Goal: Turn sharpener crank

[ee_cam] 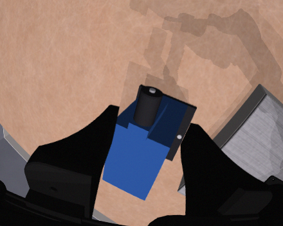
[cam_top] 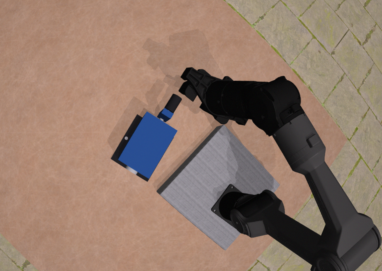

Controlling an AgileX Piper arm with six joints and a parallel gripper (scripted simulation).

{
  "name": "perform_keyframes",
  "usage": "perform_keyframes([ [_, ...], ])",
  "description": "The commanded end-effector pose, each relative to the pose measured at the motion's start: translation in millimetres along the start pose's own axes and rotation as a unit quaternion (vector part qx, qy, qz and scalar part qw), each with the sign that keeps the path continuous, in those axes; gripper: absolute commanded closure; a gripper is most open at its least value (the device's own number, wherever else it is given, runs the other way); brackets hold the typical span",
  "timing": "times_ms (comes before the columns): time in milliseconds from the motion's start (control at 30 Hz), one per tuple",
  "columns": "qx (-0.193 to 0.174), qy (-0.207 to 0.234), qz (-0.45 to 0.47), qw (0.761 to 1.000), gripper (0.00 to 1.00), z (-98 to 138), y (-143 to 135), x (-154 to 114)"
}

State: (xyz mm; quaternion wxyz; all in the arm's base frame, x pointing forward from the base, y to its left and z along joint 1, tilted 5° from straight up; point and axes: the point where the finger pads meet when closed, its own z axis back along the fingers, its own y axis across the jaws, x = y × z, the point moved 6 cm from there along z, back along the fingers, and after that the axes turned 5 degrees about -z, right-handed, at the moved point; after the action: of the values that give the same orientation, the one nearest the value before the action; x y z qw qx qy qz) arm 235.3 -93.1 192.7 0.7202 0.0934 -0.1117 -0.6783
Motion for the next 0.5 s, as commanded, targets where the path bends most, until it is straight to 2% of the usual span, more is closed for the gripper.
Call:
perform_keyframes([
  [0, -0.001, 0.001, 0.001, 1.0, 0.31, -7.5, -0.4, -0.4],
  [333, -0.001, 0.001, 0.001, 1.0, 0.31, -33.6, -1.6, -0.8],
  [467, 0.0, 0.0, 0.0, 1.0, 0.31, -32.3, -1.0, -0.3],
])
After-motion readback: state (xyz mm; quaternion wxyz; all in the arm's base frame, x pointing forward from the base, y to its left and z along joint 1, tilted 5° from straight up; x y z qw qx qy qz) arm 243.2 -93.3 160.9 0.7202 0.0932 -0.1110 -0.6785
